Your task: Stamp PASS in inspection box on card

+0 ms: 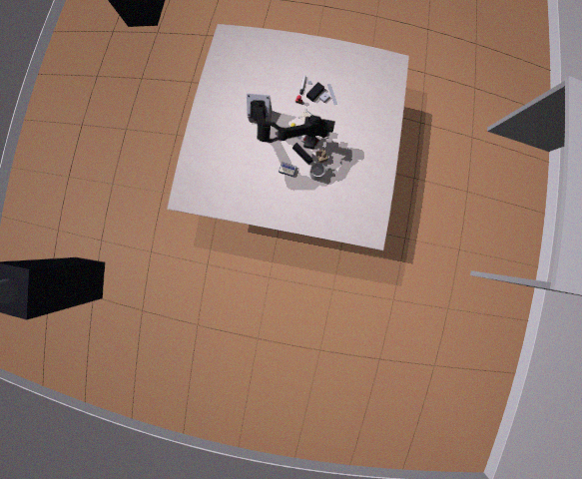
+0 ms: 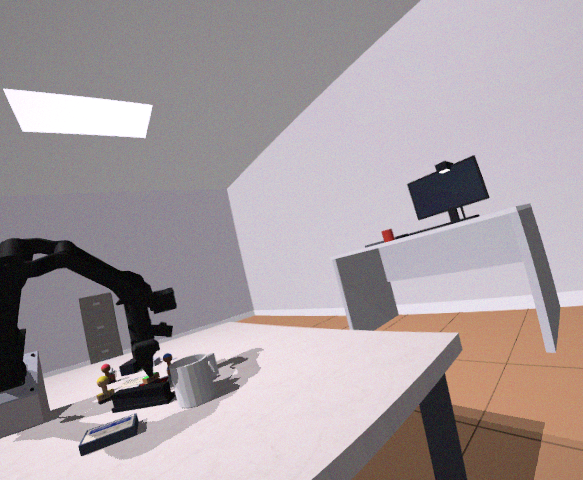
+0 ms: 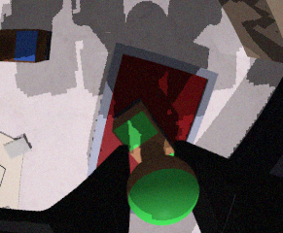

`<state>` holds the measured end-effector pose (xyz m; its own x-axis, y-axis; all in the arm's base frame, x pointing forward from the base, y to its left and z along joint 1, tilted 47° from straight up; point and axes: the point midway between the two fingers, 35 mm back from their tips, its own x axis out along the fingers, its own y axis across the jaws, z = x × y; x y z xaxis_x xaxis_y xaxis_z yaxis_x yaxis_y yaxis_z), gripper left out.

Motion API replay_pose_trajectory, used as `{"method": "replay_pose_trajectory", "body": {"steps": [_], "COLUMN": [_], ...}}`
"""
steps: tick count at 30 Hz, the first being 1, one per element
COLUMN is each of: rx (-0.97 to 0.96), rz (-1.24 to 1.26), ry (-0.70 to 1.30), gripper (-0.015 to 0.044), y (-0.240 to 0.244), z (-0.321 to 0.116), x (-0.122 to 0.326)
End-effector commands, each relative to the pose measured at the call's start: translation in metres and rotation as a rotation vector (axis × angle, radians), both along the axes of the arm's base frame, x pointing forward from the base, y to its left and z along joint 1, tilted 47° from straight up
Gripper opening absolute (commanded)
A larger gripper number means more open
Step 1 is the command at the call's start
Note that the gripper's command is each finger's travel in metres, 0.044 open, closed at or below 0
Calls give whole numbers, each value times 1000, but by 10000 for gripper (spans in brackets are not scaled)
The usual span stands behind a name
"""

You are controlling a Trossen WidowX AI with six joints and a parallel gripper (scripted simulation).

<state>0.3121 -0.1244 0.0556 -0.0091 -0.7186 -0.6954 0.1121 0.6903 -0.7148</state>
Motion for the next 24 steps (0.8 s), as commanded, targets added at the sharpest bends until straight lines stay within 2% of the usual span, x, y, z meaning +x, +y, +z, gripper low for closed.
{"method": "replay_pose_trajectory", "body": {"steps": [1,24], "rx": [-4,-4], "rz": [4,4], "ry": [5,5], "gripper": [0,0], "y": [-1,-2], "z": [-1,-2], "x": [0,0]}}
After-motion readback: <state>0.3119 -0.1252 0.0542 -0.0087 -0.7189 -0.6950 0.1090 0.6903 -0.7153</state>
